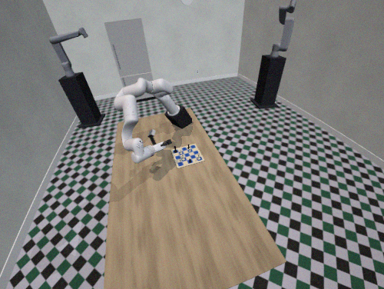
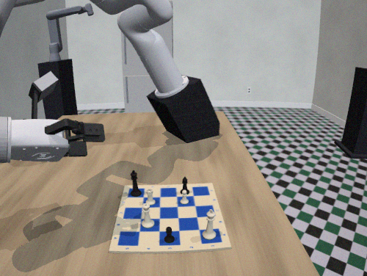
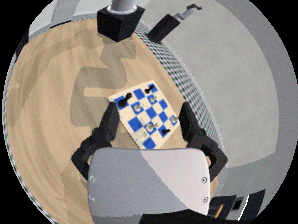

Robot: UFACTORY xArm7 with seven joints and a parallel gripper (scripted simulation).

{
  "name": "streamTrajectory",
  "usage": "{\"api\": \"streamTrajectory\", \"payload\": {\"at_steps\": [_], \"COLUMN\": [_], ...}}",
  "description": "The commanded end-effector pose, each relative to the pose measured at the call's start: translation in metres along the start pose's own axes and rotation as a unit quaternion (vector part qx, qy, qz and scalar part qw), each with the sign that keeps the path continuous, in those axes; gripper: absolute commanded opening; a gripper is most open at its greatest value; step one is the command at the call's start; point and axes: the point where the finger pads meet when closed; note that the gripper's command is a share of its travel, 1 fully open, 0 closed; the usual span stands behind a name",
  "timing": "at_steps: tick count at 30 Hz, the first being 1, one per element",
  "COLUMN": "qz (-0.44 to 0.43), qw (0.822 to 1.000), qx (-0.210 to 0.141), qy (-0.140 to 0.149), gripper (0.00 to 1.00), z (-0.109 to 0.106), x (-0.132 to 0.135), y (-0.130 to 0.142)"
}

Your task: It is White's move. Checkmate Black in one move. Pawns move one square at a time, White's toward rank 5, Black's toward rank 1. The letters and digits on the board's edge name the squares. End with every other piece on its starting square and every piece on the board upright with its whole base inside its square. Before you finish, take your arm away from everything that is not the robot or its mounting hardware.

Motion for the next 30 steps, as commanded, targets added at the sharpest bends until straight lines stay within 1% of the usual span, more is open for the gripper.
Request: {"api": "streamTrajectory", "payload": {"at_steps": [1, 3, 4, 6, 8, 9, 12, 13, 14, 15, 17, 18, 19, 21, 22, 23, 25, 26, 28, 29, 30], "qz": [-0.099, -0.125, -0.14, -0.171, -0.203, -0.219, -0.263, -0.265, -0.293, -0.307, -0.307, -0.346, -0.357, -0.359, -0.393, -0.399, -0.399, -0.434, -0.434, -0.466, -0.466], "qw": [0.99, 0.984, 0.98, 0.97, 0.958, 0.951, 0.928, 0.927, 0.91, 0.901, 0.901, 0.872, 0.863, 0.861, 0.831, 0.826, 0.826, 0.789, 0.789, 0.753, 0.753], "qx": [-0.022, -0.027, -0.028, -0.034, -0.041, -0.041, -0.052, -0.053, -0.055, -0.059, -0.059, -0.065, -0.068, -0.069, -0.074, -0.076, -0.076, -0.082, -0.082, -0.087, -0.087], "qy": [-0.097, -0.124, -0.138, -0.169, -0.2, -0.215, -0.259, -0.261, -0.288, -0.301, -0.301, -0.34, -0.351, -0.353, -0.386, -0.392, -0.392, -0.426, -0.426, -0.457, -0.457], "gripper": [1.0, 1.0, 1.0, 1.0, 1.0, 1.0, 1.0, 1.0, 1.0, 1.0, 1.0, 1.0, 1.0, 1.0, 1.0, 1.0, 1.0, 1.0, 1.0, 1.0, 1.0], "z": [0.008, 0.008, 0.013, 0.013, 0.013, 0.017, 0.017, 0.017, 0.021, 0.021, 0.021, 0.025, 0.025, 0.025, 0.028, 0.028, 0.028, 0.032, 0.032, 0.035, 0.035], "x": [0.017, 0.017, 0.026, 0.026, 0.026, 0.034, 0.034, 0.034, 0.042, 0.042, 0.042, 0.05, 0.05, 0.05, 0.056, 0.056, 0.056, 0.063, 0.063, 0.069, 0.069], "y": [0.005, 0.005, 0.008, 0.008, 0.008, 0.011, 0.011, 0.011, 0.014, 0.014, 0.014, 0.016, 0.016, 0.016, 0.019, 0.019, 0.019, 0.021, 0.021, 0.022, 0.022]}}
Point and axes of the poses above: the point where the finger pads meet when closed, its own z axis out along the fingers, its own x axis across the jaws, y = z × x, and after that the axes turned 5 degrees about z, right-handed
